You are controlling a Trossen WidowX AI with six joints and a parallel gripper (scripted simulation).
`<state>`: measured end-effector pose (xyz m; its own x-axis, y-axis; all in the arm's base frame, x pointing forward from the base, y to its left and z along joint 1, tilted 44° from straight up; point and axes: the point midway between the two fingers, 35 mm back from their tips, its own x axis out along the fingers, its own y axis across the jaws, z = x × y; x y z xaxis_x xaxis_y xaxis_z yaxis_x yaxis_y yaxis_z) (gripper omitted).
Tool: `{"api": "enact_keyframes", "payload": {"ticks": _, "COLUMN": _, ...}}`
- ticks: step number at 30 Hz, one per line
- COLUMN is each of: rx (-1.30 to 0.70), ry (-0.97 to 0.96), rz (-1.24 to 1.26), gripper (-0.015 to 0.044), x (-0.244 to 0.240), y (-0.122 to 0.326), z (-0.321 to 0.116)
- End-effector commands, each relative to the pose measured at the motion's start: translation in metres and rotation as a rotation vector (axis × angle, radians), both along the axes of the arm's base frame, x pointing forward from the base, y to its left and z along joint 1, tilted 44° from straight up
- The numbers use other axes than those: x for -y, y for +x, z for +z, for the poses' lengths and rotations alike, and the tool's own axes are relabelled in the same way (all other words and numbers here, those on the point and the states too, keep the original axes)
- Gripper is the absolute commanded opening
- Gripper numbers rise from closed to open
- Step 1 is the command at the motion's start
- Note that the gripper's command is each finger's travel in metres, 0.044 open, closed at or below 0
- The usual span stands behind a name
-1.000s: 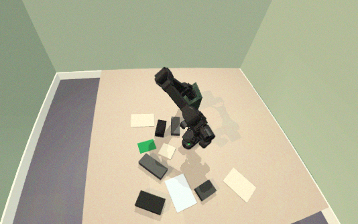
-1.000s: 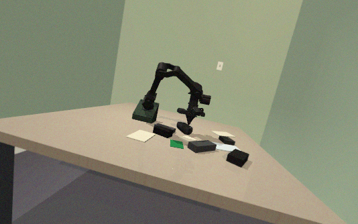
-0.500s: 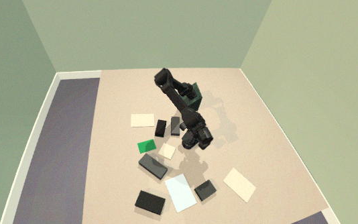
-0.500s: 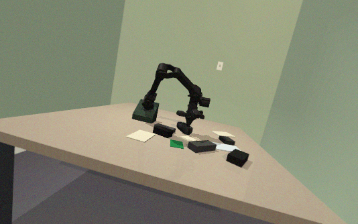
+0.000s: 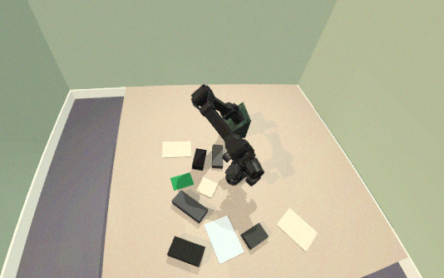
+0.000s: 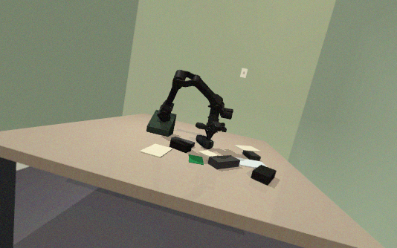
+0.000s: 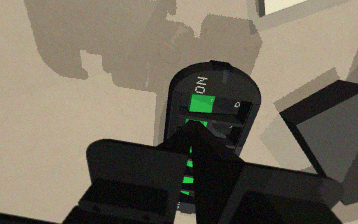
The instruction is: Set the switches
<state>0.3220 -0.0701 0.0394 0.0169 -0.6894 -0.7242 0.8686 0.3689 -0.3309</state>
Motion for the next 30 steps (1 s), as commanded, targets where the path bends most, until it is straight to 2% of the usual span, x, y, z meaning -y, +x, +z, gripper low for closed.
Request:
{"api": "enact_keyframes", "payload": {"ticks": 1, "rx": -0.004, "ry": -0.004, "rz": 0.004, "gripper": 0.0000, "x": 0.001, "y": 0.000, "z": 0.000}}
{"api": "enact_keyframes", "payload": {"ticks": 7, "rx": -0.004, "ry": -0.002, "rz": 0.004, "gripper": 0.0000, "x": -0.030, "y": -0.001, "z": 0.032}}
{"api": "enact_keyframes", "payload": {"ticks": 16, "rx": -0.004, "ry": -0.004, "rz": 0.004, "gripper": 0.0000, "x": -0.017, "y": 0.009, "z": 0.045}}
{"api": "enact_keyframes", "payload": {"ticks": 30, "rx": -0.003, "ry": -0.004, "rz": 0.004, "gripper": 0.0000, "x": -0.007, "y": 0.010, "z": 0.033}}
